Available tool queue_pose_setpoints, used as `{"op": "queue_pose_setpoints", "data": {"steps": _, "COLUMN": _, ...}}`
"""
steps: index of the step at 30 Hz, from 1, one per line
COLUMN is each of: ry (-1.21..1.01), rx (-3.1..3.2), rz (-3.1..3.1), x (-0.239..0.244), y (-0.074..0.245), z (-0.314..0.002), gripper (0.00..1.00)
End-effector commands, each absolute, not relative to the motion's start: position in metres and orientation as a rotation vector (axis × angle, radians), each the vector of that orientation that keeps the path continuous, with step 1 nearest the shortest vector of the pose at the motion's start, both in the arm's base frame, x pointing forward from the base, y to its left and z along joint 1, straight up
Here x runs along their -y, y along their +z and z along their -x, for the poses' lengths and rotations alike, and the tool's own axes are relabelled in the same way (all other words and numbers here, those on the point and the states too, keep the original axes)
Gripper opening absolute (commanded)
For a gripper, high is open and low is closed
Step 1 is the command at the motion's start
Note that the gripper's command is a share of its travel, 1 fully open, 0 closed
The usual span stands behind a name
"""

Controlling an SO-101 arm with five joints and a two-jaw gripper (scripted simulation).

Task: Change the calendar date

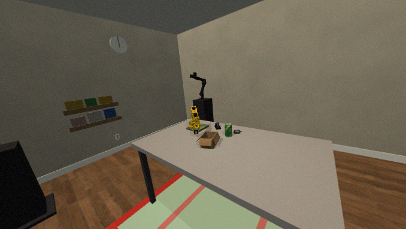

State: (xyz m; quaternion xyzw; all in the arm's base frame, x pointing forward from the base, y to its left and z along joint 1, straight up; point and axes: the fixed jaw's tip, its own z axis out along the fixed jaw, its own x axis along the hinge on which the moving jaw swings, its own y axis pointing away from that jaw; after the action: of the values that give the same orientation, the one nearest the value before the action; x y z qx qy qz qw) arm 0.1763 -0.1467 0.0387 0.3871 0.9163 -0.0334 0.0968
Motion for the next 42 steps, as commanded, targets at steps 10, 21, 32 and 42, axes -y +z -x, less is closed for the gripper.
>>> {"op": "queue_pose_setpoints", "data": {"steps": 10, "ry": -0.177, "rx": -2.551, "rz": -1.07, "x": 0.1459, "y": 0.0378, "z": -0.1758, "gripper": 0.0}}
{"op": "queue_pose_setpoints", "data": {"steps": 21, "ry": -0.204, "rx": -2.495, "rz": -1.043, "x": 0.1475, "y": 0.0366, "z": -0.1771, "gripper": 0.0}}
{"op": "queue_pose_setpoints", "data": {"steps": 32, "ry": -0.285, "rx": -2.315, "rz": -0.96, "x": 0.1501, "y": 0.0359, "z": -0.1786, "gripper": 0.0}}
{"op": "queue_pose_setpoints", "data": {"steps": 42, "ry": -0.331, "rx": -2.205, "rz": -0.91, "x": 0.1496, "y": 0.0378, "z": -0.1772, "gripper": 0.0}}
